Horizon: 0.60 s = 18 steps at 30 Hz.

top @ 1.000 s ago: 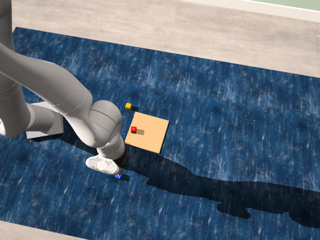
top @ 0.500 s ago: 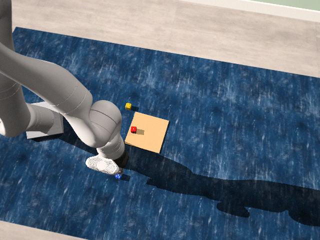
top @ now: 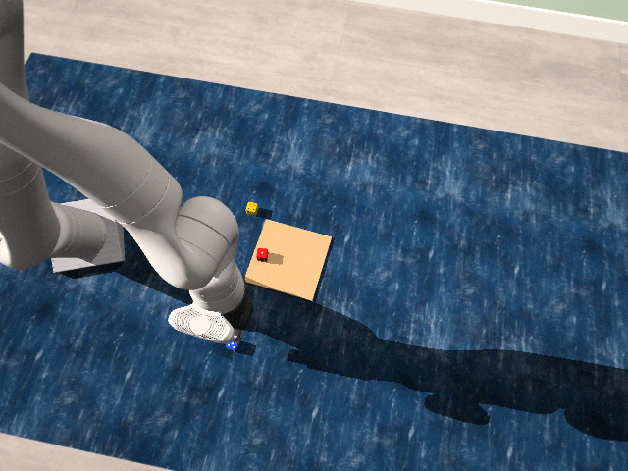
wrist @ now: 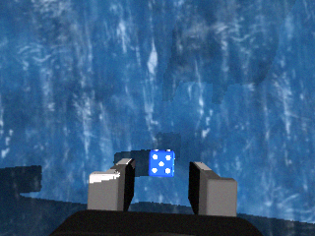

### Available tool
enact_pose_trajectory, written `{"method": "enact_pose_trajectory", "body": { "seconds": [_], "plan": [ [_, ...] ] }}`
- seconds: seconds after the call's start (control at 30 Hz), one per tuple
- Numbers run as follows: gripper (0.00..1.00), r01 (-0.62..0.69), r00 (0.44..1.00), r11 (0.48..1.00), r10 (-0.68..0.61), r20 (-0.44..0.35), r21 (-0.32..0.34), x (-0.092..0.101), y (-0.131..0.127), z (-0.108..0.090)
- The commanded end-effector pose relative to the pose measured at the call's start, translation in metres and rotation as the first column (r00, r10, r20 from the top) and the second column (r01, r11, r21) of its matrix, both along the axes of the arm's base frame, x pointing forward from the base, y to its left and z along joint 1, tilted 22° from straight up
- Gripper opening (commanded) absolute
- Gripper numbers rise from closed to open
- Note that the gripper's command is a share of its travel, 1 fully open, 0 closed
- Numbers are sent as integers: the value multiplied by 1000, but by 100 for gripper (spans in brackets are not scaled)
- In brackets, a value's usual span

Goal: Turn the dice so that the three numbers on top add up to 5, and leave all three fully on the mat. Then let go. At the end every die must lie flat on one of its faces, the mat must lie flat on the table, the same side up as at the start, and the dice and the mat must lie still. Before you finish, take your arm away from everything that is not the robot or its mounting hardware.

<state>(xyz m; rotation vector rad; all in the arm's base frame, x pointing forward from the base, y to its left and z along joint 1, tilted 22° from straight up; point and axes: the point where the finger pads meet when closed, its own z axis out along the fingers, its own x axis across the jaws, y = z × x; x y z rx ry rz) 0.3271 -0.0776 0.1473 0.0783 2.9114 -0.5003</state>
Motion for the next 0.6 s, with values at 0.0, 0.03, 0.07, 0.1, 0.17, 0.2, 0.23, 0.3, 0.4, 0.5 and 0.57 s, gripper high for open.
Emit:
{"method": "enact_pose_trajectory", "body": {
  "seconds": [0.0, 0.03, 0.07, 0.1, 0.17, 0.2, 0.23, 0.3, 0.4, 0.5, 0.57],
  "plan": [
    [70, 0, 1000, 1000, 0, 0, 0, 0, 0, 0],
    [70, 0, 1000, 1000, 0, 0, 0, 0, 0, -1],
    [70, 0, 1000, 1000, 0, 0, 0, 0, 0, -1],
    [70, 0, 1000, 1000, 0, 0, 0, 0, 0, -1],
    [70, 0, 1000, 1000, 0, 0, 0, 0, -1, -2],
    [70, 0, 1000, 1000, 0, 0, 0, 1, -1, -2],
    [70, 0, 1000, 1000, 0, 0, 0, 1, -1, -3],
    [70, 0, 1000, 1000, 0, 0, 0, 1, -2, -4],
    [70, 0, 1000, 1000, 0, 0, 0, 2, -3, -7],
    [70, 0, 1000, 1000, 0, 0, 0, 2, -4, -11],
    [70, 0, 1000, 1000, 0, 0, 0, 3, -5, -13]
  ]
}}
